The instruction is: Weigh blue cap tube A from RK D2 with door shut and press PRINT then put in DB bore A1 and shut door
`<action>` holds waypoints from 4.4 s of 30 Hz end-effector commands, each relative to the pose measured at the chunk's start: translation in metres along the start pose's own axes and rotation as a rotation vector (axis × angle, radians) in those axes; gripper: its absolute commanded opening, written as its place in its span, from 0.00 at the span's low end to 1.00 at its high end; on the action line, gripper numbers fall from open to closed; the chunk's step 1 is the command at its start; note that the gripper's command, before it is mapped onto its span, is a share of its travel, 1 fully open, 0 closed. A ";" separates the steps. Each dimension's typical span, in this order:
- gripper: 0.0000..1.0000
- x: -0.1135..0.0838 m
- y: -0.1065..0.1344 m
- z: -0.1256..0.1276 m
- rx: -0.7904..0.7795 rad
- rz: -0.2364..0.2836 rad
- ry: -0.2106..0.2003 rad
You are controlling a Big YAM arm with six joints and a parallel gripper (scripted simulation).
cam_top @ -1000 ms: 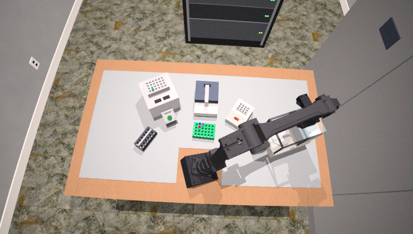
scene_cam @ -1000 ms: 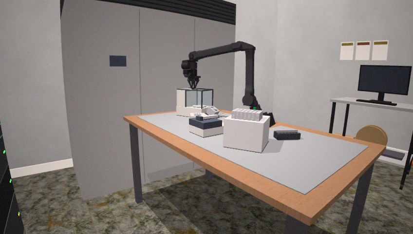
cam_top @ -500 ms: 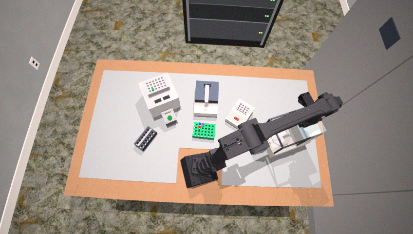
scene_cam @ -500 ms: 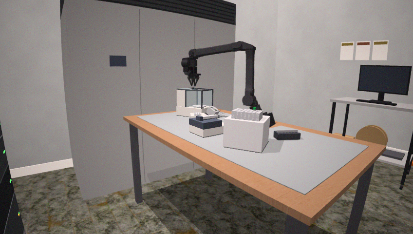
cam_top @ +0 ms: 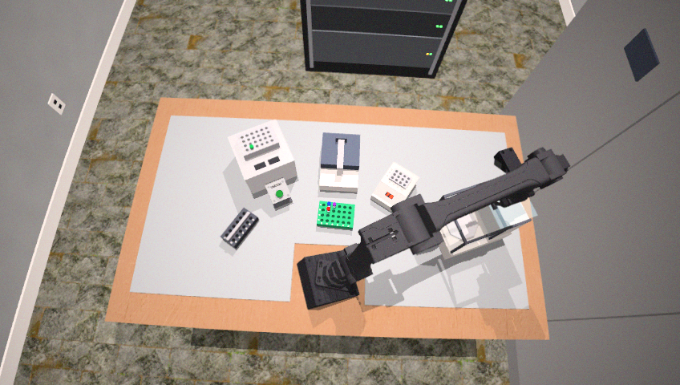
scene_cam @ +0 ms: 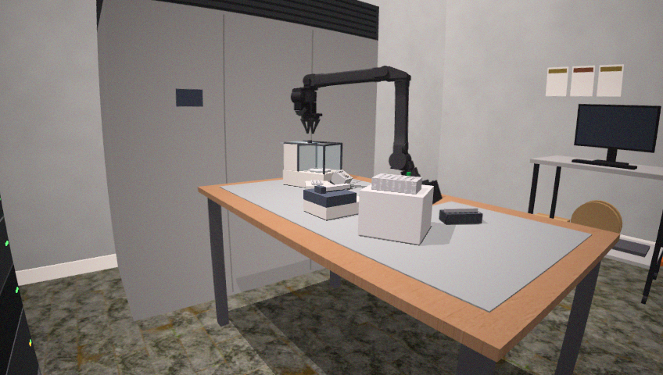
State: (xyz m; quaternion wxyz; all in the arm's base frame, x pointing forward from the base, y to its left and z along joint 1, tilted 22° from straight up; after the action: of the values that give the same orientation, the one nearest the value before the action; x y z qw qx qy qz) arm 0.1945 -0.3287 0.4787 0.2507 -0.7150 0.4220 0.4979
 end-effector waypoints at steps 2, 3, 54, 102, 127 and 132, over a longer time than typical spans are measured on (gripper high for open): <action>0.30 -0.033 -0.003 -0.007 0.006 -0.001 0.057; 0.30 -0.035 -0.002 -0.007 0.007 -0.001 0.058; 0.36 -0.018 -0.032 0.011 -0.010 -0.019 0.034; 0.36 0.098 -0.269 0.196 -0.192 -0.025 -0.106; 0.36 0.133 -0.295 0.377 -0.309 -0.022 -0.032; 0.36 0.140 -0.290 0.402 -0.331 -0.021 -0.013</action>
State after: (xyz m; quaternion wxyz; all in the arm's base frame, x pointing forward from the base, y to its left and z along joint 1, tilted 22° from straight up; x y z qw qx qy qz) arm 0.2683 0.0741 0.1826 0.1205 -0.7394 0.3189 0.5805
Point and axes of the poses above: the point where the finger pads meet when closed, its own x axis out along the fingers, its own z axis across the jaws, y = z × x, the point moved 8 cm from there along -x, back along the fingers, and after that the axes turned 6 degrees about -x, right-handed, at the moved point
